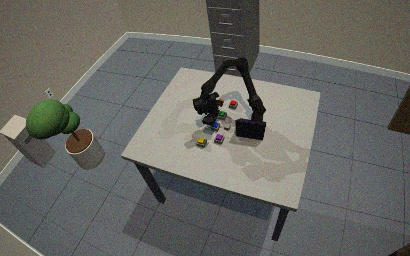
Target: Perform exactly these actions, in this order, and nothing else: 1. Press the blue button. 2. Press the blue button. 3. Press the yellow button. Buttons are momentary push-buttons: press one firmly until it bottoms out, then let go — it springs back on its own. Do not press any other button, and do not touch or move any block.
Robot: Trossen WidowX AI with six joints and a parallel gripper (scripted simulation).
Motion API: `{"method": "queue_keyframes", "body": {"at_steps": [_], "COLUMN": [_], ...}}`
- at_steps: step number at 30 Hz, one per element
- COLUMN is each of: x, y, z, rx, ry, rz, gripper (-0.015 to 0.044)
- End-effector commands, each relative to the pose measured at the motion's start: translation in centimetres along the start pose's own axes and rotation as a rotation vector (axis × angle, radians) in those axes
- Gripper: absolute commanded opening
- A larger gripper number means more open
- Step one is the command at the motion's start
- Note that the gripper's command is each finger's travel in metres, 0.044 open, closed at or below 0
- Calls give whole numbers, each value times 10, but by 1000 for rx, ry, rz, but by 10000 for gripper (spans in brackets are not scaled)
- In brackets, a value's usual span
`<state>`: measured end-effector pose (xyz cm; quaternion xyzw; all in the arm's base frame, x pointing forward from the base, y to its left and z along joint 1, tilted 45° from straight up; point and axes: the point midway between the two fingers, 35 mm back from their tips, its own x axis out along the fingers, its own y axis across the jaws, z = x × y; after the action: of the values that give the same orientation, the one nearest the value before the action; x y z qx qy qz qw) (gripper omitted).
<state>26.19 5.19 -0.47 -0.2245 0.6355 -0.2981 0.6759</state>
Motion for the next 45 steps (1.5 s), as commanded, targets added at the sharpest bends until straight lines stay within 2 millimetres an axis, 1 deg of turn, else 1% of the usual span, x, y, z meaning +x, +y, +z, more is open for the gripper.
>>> {"method": "queue_keyframes", "body": {"at_steps": [1, 19, 39, 41, 43, 45], "x": [6, 33, 34, 22, 3, 0], "y": [-1, -2, -2, 0, -1, -1], "z": [-1, -1, -1, 0, -1, -1], "rx": [-6, -6, -6, -1, -6, -6], "ry": [0, -1, -1, -1, 0, 0], "rz": [-7, -9, -9, -3, -7, -7], "gripper": [20, 20, 20, 20, 20, 20]}}
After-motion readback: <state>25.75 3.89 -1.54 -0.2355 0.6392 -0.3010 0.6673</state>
